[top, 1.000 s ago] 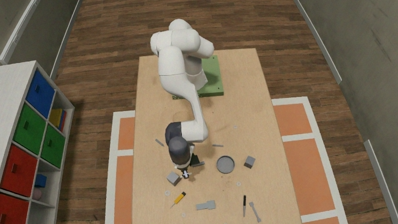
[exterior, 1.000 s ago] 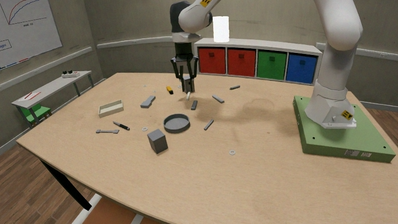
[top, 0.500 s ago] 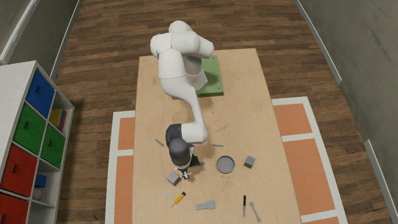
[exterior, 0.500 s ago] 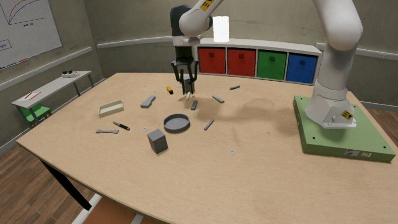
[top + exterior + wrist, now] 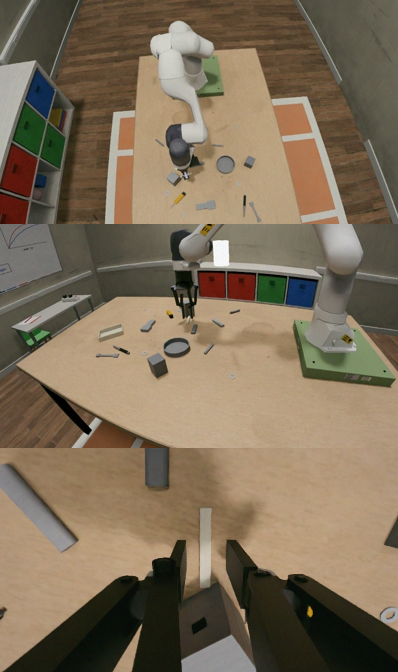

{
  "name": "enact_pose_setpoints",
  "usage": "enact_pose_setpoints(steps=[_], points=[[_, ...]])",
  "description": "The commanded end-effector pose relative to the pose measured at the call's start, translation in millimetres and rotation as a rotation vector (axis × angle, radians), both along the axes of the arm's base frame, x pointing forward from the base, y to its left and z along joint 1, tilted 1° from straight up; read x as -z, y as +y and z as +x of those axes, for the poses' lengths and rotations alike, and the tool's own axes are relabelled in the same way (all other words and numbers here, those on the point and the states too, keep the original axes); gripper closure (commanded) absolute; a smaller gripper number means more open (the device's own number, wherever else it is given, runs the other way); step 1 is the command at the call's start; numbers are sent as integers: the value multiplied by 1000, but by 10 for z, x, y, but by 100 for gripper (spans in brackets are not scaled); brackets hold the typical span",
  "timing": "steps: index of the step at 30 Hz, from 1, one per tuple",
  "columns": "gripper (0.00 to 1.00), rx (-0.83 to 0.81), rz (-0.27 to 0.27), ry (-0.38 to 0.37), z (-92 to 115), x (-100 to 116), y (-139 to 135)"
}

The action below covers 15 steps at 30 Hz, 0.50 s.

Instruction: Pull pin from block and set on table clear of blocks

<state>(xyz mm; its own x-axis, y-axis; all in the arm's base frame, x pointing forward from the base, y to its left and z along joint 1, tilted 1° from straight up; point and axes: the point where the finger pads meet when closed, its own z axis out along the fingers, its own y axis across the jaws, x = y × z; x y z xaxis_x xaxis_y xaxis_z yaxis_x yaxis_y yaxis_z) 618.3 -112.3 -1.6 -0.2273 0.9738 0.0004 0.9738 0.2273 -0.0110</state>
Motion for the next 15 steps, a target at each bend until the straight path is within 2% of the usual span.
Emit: enact_pose_setpoints(steps=[1,8,15], points=[[69,4,-2,-3,13,6,-3],[69,2,-2,-1,5,104,-4],[69,2,-1,-1,4,112,-4]])
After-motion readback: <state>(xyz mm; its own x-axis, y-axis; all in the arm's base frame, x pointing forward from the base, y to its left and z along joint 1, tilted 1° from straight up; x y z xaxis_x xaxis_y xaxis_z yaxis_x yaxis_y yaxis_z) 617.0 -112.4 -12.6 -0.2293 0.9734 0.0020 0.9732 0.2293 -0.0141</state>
